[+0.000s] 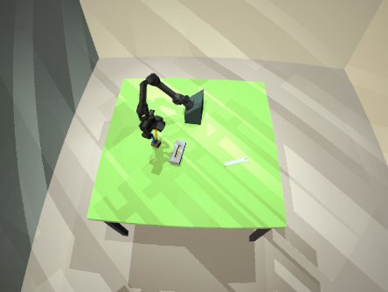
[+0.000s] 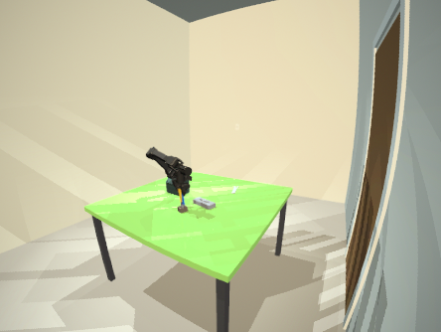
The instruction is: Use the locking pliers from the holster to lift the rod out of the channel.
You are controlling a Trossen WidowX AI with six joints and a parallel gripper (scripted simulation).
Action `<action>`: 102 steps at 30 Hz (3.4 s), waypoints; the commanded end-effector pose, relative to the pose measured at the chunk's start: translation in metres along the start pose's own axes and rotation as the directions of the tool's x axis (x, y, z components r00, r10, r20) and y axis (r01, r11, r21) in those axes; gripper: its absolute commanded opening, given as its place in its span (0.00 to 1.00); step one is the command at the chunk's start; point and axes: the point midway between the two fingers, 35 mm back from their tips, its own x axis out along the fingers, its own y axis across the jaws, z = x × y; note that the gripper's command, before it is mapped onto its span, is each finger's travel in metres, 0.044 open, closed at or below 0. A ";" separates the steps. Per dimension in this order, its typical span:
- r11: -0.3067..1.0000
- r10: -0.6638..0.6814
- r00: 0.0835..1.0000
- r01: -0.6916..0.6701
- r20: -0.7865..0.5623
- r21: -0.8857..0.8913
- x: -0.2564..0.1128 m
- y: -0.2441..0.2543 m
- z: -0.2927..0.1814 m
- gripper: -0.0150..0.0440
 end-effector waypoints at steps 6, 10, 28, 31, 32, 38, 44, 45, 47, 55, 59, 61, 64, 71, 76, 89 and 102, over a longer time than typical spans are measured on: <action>1.000 0.003 1.000 -0.003 0.003 -0.004 0.014 0.001 0.000 1.00; 1.000 0.003 1.000 -0.003 0.002 -0.004 0.020 0.002 0.000 1.00; 1.000 0.003 1.000 -0.003 0.001 -0.004 0.026 0.002 0.000 0.98; 1.000 0.003 1.000 -0.003 0.001 -0.004 0.026 0.002 0.000 0.97; 1.000 0.003 1.000 -0.003 0.001 -0.004 0.026 0.002 0.000 0.97; 1.000 0.003 1.000 -0.003 0.001 -0.004 0.026 0.002 0.000 0.95; 1.000 0.003 1.000 -0.003 0.001 -0.004 0.026 0.002 0.000 0.94; 1.000 0.003 1.000 -0.003 0.001 -0.004 0.026 0.002 0.000 0.94; 1.000 0.003 1.000 -0.003 0.001 -0.004 0.026 0.002 0.000 0.93; 1.000 0.003 1.000 -0.003 0.001 -0.004 0.026 0.002 0.000 0.92; 1.000 0.003 1.000 -0.003 0.001 -0.004 0.026 0.002 0.000 0.91; 1.000 0.003 1.000 -0.003 0.001 -0.004 0.026 0.002 0.000 0.90; 1.000 0.003 1.000 -0.003 0.001 -0.004 0.026 0.002 0.000 0.90; 1.000 0.003 1.000 -0.003 0.001 -0.004 0.026 0.002 0.000 0.88; 1.000 0.003 1.000 -0.003 0.001 -0.004 0.026 0.002 0.000 0.87; 1.000 0.003 1.000 -0.003 0.001 -0.004 0.026 0.002 0.000 0.84; 1.000 0.003 1.000 -0.003 0.001 -0.004 0.026 0.002 0.000 0.79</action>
